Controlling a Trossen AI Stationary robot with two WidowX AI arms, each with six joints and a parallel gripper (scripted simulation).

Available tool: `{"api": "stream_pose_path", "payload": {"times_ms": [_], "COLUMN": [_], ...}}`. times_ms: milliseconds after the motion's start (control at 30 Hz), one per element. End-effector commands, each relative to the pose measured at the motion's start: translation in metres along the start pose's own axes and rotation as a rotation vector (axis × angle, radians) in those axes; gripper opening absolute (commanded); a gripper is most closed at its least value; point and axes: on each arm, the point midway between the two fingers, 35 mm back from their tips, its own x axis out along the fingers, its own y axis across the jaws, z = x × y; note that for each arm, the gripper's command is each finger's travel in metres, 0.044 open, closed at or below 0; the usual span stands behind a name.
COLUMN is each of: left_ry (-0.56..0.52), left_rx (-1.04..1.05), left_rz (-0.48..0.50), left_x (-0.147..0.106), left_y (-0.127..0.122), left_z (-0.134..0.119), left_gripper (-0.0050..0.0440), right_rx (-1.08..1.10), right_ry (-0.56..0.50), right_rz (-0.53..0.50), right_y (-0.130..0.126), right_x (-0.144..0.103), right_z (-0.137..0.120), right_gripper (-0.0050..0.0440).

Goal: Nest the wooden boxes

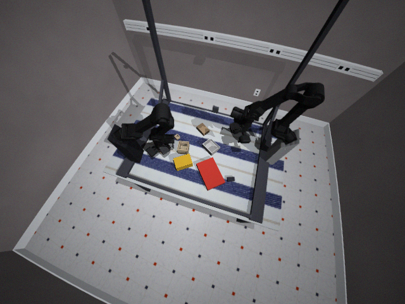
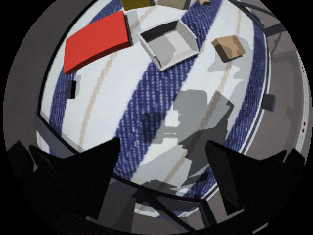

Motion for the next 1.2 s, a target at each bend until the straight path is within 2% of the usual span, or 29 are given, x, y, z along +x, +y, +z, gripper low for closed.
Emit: {"api": "stream_pose_path", "payload": {"times_ms": [0,433,600,767,1067,1167], "left_ry": [-0.022,-0.022,-0.022,-0.022,-0.022,-0.022], "left_rx": [-0.006,-0.006,-0.006,-0.006,-0.006,-0.006], "left_rz": [-0.011,-0.011,-0.011,-0.011,-0.011,-0.011], "left_x": [-0.004,-0.004,-0.004,-0.004,-0.004,-0.004], "left_y": [-0.003,-0.003,-0.003,-0.003,-0.003,-0.003], "left_z": [0.006,0.006,0.006,0.006,0.006,0.006], "left_gripper": [0.0400,0.0400,0.0400,0.0400,0.0400,0.0400], "right_rx": [-0.001,-0.002,-0.002,-0.002,0.000,0.000], "right_ry": [-0.045,-0.234,-0.256,-0.332,-0.364,-0.437], "right_rz": [-0.002,-0.002,-0.002,-0.002,0.003,0.006], "right_y": [-0.001,-0.002,-0.002,-0.002,0.001,0.003], "right_x": [-0.002,-0.007,-0.008,-0.010,-0.011,-0.010], "right_z": [-0.004,-0.012,-0.013,-0.016,-0.017,-0.019], "right_gripper": [-0.0050,-0.0050,-0.0050,-0.0050,-0.0050,-0.0050]}}
